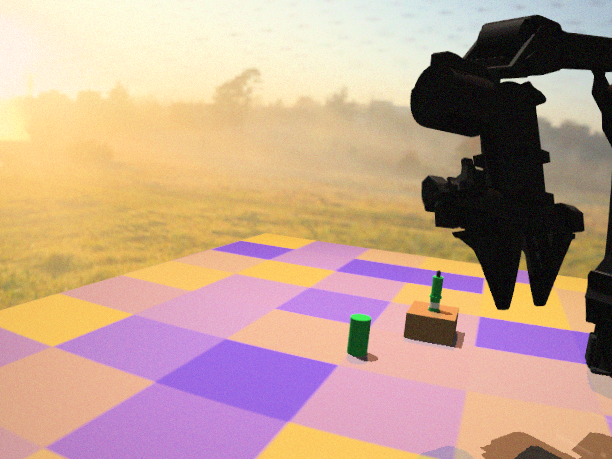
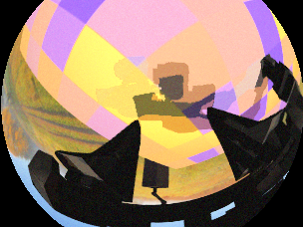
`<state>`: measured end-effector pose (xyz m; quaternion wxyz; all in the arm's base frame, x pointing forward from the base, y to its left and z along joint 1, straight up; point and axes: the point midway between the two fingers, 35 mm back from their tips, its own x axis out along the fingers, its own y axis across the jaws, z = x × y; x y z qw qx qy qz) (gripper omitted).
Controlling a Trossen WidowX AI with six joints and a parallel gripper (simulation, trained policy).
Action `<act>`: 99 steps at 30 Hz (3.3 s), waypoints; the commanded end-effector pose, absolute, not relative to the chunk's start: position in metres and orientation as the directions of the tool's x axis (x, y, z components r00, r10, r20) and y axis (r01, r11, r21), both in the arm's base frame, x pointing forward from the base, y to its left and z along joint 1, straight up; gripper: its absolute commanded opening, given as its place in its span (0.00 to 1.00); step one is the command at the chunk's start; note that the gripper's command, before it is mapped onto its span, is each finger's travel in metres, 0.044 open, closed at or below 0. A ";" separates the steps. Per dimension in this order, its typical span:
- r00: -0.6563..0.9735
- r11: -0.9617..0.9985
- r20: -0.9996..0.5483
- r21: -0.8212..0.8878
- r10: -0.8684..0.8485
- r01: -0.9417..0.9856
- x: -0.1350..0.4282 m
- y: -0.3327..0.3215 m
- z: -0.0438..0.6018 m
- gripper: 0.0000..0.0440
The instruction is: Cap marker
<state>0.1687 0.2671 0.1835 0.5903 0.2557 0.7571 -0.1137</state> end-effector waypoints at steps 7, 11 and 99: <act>-0.154 0.827 -0.962 0.104 0.224 0.553 0.203 0.257 0.174 0.76; -0.146 0.818 -0.965 0.097 0.216 0.568 0.216 0.252 0.171 0.76; -0.142 0.785 -0.989 -0.115 -0.035 0.609 0.353 0.111 0.060 0.40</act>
